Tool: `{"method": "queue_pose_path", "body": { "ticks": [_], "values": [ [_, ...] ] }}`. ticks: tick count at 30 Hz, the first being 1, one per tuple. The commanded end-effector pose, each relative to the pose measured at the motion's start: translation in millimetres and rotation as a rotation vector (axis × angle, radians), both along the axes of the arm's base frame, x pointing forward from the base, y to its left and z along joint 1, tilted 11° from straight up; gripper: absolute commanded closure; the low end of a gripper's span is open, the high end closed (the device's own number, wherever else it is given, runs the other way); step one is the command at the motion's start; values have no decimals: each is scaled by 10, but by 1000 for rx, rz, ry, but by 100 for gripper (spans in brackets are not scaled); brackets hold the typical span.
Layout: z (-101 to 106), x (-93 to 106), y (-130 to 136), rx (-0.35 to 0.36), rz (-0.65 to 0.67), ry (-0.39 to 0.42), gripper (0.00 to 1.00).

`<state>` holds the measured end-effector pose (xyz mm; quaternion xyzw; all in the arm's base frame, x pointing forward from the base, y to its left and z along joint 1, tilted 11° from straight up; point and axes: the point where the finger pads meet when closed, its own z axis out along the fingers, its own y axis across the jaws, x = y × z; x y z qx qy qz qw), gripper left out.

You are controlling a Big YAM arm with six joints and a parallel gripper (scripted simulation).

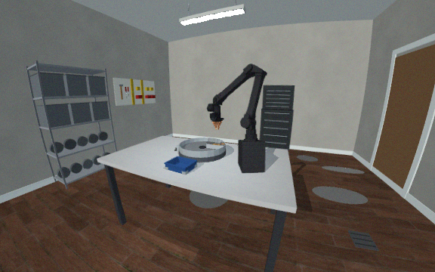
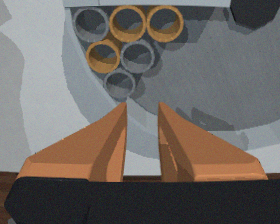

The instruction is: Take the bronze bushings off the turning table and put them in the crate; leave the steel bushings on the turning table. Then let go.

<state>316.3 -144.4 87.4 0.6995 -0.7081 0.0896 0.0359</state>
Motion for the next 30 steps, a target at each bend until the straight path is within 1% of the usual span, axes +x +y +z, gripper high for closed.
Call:
{"method": "queue_pose_path", "body": {
  "ticks": [1, 17, 18, 19, 20, 21, 24, 25, 26, 27, 29, 30],
  "values": [
    [152, 116, -47, -12, 11, -38, 81],
    [152, 116, -47, -12, 11, -38, 81],
    [82, 125, -43, -9, 11, -32, 81],
    [-74, 75, 17, 1, 12, -8, 81],
    [-194, 125, 34, 2, 5, -10, 81],
    [-366, 183, 37, 1, 5, -9, 81],
    [-607, 281, 33, 0, 5, -8, 81],
    [-683, 397, 10, -4, 5, -22, 81],
    [-698, 569, -33, -13, 5, -47, 81],
    [-813, 615, -34, -13, 5, -47, 81],
    [-813, 615, -34, -13, 5, -47, 81],
    [-903, 586, -48, -10, -2, -38, 81]
  ]
}}
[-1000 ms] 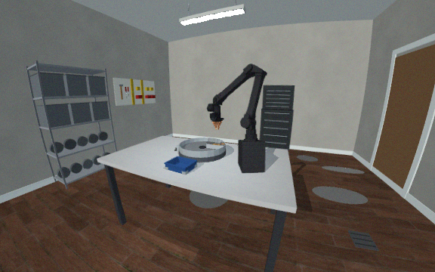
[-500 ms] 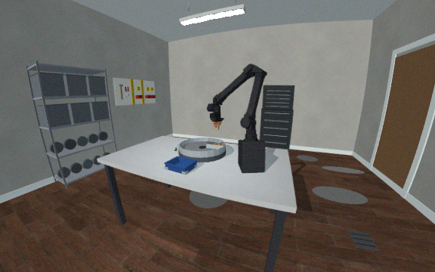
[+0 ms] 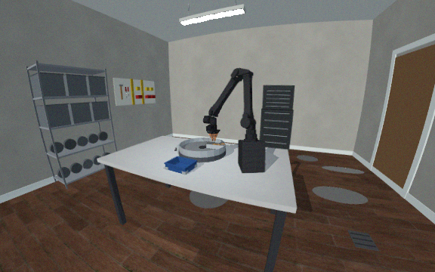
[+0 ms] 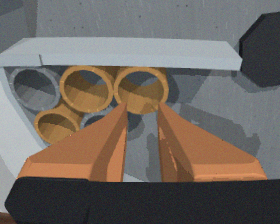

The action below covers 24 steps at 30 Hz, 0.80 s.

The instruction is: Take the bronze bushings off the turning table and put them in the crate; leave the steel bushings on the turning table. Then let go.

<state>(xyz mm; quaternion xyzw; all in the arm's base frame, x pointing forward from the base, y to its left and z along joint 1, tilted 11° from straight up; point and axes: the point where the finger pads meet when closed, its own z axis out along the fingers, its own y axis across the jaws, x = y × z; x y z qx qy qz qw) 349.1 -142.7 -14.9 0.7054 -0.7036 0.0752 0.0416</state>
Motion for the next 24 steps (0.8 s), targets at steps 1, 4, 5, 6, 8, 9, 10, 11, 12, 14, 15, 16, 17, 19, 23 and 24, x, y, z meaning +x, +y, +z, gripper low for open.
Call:
{"method": "queue_pose_path", "body": {
  "ticks": [1, 4, 5, 6, 8, 9, 10, 11, 12, 14, 15, 16, 17, 19, 23, 24],
  "values": [
    [211, 296, -94, -31, -19, -95, 81],
    [235, 303, -96, -32, -19, -102, 81],
    [224, 279, -88, -29, -19, -94, 81],
    [221, 262, -83, -27, -19, -87, 81],
    [116, 229, -72, -19, -19, -60, 81],
    [85, 213, -67, -16, -19, -52, 81],
    [60, 173, -53, -13, -19, -45, 81],
    [93, 182, -56, -16, -19, -53, 81],
    [128, 194, -60, -19, -19, -62, 81],
    [141, 198, -62, -20, -19, -65, 81],
    [141, 198, -62, -20, -19, -65, 81],
    [141, 198, -62, -20, -19, -65, 81],
    [141, 198, -62, -20, -19, -65, 81],
    [140, 198, -61, -20, -19, -65, 81],
    [140, 198, -61, -20, -19, -65, 81],
    [141, 198, -62, -20, -19, -65, 81]
  ]
}}
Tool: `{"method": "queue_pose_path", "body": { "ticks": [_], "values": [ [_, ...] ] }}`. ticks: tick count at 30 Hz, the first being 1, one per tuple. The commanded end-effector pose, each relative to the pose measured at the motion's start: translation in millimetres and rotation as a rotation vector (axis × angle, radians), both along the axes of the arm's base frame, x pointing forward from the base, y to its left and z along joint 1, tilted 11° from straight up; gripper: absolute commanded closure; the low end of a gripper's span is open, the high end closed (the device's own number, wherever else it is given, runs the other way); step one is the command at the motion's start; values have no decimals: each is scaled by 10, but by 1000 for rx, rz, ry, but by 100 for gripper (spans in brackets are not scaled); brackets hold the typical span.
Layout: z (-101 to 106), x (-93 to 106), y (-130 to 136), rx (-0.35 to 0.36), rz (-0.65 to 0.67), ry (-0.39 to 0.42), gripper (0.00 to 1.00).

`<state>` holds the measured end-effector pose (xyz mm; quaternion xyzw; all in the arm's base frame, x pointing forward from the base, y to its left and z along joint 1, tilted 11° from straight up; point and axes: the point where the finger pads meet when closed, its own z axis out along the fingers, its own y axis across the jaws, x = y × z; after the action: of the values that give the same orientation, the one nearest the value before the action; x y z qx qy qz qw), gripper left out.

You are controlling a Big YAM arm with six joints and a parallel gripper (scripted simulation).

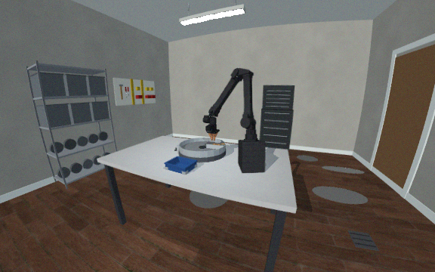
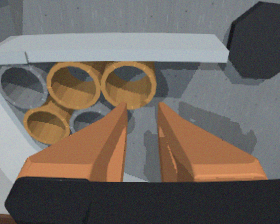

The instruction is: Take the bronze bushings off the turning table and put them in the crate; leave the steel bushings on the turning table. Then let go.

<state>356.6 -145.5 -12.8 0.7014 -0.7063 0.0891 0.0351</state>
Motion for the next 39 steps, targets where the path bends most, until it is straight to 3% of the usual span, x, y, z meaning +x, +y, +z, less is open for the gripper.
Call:
{"method": "queue_pose_path", "body": {
  "ticks": [1, 20, 39],
  "values": [
    [119, 124, -34, -10, -12, -35, 81],
    [118, 210, -62, -9, -12, -34, 81],
    [107, 151, -42, -8, -11, -29, 81]
  ]
}}
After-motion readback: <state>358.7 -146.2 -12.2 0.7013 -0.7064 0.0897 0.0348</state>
